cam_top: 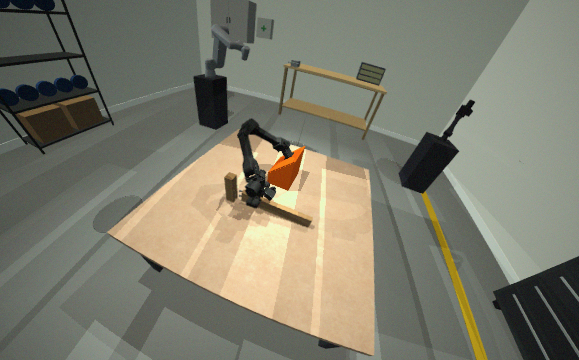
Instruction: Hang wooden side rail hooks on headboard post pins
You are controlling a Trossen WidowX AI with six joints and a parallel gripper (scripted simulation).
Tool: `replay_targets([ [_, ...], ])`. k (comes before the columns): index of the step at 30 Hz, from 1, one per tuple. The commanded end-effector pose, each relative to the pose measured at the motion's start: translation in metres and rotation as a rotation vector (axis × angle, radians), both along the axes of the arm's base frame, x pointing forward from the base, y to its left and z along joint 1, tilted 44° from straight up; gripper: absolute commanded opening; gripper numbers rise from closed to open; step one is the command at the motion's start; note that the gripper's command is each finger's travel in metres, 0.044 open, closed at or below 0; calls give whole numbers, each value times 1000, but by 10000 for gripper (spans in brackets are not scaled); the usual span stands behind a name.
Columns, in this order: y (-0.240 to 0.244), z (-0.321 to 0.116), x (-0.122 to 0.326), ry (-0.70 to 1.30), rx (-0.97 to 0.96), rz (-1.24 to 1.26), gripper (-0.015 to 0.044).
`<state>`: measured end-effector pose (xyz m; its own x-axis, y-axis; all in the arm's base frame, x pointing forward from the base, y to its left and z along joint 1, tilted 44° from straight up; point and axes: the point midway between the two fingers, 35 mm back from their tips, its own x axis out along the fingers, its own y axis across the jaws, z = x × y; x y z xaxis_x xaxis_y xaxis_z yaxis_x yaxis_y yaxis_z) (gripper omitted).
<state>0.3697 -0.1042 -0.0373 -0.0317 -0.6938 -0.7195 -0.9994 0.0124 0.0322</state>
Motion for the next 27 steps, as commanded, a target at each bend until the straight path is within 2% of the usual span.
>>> replay_targets([
  [1, 3, 4, 4, -9, 1, 11, 0],
  [27, 0, 5, 2, -8, 1, 11, 0],
])
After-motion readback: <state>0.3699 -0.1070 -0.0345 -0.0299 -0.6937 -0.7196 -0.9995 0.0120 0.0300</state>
